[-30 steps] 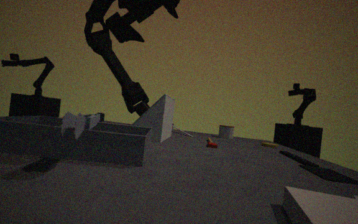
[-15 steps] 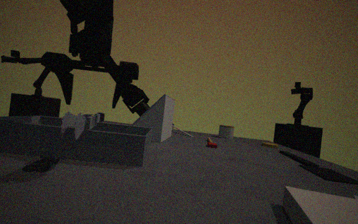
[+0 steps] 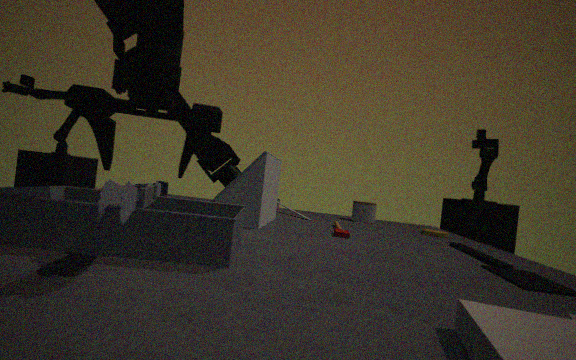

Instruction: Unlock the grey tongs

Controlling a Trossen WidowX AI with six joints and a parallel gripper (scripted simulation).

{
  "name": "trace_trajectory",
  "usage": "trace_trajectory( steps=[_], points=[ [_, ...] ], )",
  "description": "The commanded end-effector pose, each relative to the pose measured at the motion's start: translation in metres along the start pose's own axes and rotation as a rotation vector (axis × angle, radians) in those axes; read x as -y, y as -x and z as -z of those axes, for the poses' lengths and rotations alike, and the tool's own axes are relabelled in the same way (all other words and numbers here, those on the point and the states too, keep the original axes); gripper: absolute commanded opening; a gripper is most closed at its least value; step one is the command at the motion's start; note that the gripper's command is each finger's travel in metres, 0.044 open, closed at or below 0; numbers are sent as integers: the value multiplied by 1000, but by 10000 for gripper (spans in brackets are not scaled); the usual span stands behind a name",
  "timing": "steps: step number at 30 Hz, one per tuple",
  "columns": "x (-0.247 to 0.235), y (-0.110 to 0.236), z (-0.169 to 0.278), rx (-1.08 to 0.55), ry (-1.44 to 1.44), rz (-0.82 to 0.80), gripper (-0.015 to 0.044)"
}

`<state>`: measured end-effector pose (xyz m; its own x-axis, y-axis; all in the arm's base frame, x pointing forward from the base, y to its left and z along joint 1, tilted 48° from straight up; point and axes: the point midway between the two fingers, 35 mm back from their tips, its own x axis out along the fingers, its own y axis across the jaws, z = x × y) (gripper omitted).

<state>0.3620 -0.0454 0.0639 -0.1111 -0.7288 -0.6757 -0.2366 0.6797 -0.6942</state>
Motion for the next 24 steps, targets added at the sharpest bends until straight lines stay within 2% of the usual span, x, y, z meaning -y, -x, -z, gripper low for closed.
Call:
trace_trajectory(
  steps=[1,24],
  points=[
    [1,-7,0,-4,3,4,440],
    [1,-45,0,-4,3,5,440]
  ],
)
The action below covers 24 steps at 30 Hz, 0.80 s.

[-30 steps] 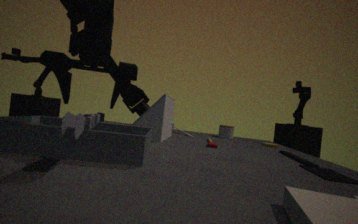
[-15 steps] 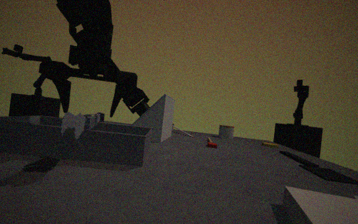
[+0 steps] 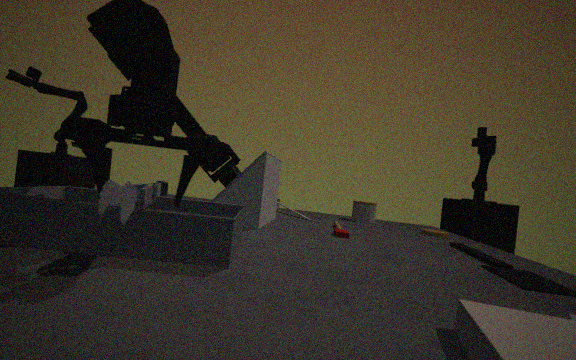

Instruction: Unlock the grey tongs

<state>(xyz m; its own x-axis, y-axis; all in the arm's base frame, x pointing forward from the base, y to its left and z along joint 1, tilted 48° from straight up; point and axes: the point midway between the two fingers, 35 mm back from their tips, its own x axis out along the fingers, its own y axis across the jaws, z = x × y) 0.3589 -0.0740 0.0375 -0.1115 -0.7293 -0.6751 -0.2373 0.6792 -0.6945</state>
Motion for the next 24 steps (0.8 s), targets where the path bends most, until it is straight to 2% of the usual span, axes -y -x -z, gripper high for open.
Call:
trace_trajectory(
  steps=[1,16,24],
  points=[
    [1,-8,1,-3,2,4,440],
    [1,-28,3,-5,2,7,440],
    [1,-25,2,-3,0,2,230]
  ],
)
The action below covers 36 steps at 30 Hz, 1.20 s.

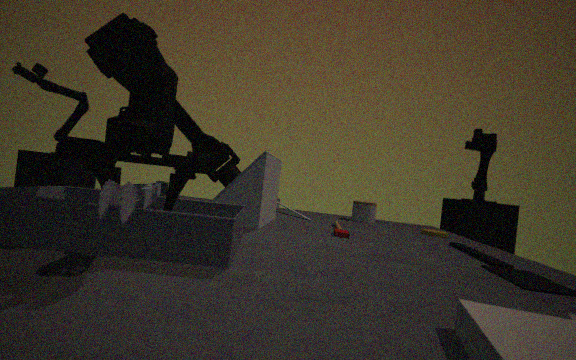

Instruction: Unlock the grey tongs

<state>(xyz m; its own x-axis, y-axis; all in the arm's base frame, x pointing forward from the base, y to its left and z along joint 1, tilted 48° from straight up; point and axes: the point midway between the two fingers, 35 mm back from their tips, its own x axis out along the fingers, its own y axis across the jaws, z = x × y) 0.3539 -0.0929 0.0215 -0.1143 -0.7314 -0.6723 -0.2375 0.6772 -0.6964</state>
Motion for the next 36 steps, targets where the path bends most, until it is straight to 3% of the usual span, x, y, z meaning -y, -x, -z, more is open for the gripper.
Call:
trace_trajectory(
  steps=[1,4,18,24,25,29,34,36],
  points=[
    [0,0,0,0,0,0,204],
    [0,0,0,0,0,0,125],
    [0,0,0,0,0,0,32],
    [0,3,-1,1,2,0,-126],
    [0,7,-2,2,6,0,-150],
    [-1,45,-7,11,43,0,-150],
    [-2,120,-2,20,111,12,-150],
    [-2,130,0,21,121,15,-150]
  ],
)
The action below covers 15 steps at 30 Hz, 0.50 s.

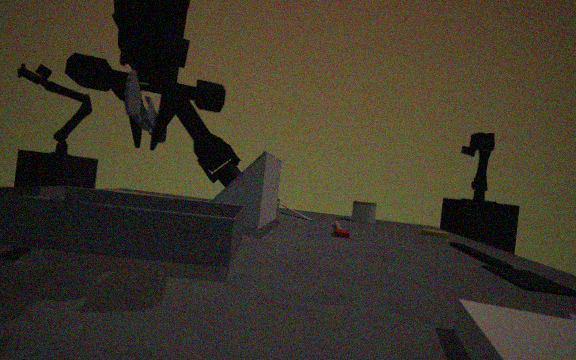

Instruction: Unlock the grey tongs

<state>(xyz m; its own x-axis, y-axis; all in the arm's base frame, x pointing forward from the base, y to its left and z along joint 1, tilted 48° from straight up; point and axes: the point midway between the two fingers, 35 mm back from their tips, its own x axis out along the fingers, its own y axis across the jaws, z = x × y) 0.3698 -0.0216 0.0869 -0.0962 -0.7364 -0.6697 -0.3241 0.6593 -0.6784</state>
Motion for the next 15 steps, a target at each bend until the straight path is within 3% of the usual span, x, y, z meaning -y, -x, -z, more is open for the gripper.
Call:
trace_trajectory(
  steps=[1,15],
  points=[
    [-3,32,4,4,31,5,-150],
    [4,31,8,8,36,4,-150]
  ],
)
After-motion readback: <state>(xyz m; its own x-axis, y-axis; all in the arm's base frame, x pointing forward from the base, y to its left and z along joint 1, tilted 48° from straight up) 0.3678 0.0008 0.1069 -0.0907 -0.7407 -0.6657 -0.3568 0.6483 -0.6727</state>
